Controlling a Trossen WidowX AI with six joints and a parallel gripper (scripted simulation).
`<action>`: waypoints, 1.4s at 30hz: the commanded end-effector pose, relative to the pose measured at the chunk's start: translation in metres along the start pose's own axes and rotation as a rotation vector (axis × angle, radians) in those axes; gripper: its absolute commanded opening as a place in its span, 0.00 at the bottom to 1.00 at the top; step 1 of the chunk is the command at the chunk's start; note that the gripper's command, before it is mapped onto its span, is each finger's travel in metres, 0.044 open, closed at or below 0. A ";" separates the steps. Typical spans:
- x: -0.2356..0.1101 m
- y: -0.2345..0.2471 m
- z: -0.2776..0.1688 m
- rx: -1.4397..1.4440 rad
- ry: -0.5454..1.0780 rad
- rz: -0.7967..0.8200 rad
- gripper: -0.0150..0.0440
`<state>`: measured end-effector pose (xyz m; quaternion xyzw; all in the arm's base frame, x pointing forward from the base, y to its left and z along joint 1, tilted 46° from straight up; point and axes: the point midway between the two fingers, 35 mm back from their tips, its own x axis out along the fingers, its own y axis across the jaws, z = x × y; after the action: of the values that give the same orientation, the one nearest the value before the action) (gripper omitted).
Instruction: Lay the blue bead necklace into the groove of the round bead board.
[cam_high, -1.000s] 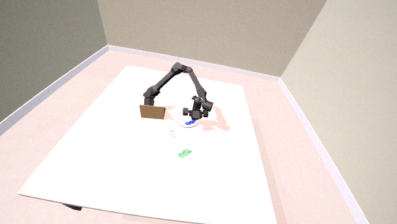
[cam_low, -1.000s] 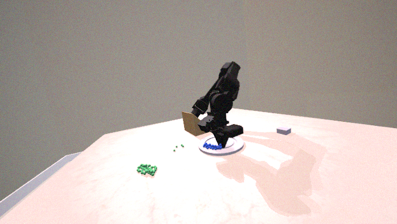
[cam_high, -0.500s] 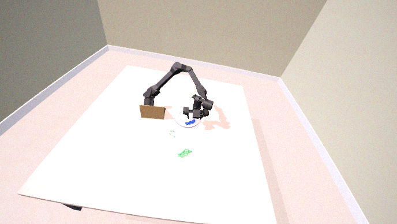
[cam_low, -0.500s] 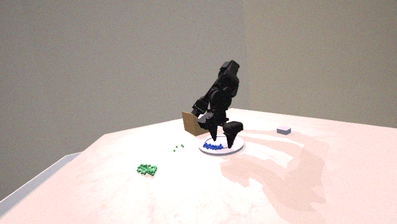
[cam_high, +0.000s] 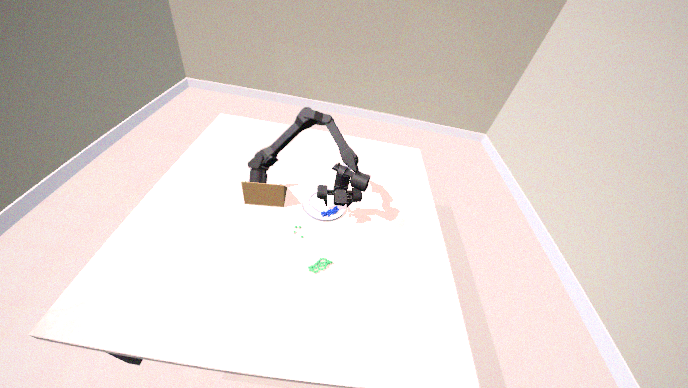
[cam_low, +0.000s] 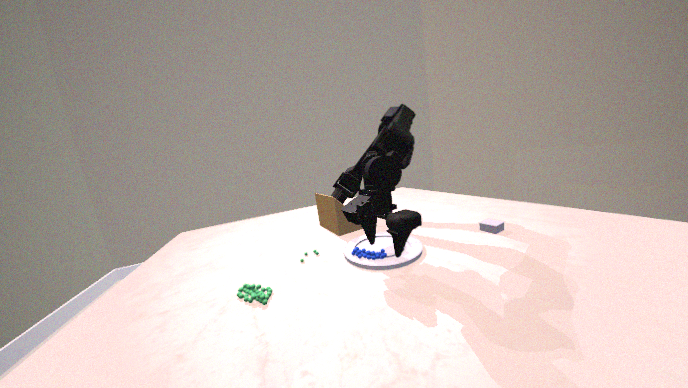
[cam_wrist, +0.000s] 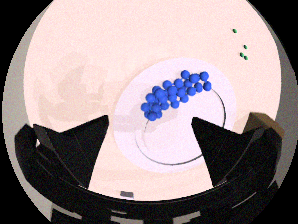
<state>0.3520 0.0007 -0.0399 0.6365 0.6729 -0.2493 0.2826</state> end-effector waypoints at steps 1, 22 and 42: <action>-0.001 0.000 0.001 -0.002 -0.004 -0.001 1.00; -0.027 -0.015 0.025 -1.708 -0.004 -0.007 0.78; -0.029 -0.019 0.031 -2.123 -0.002 -0.007 0.78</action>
<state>0.3362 -0.0435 -0.0398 0.0676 0.5497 0.4616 0.6930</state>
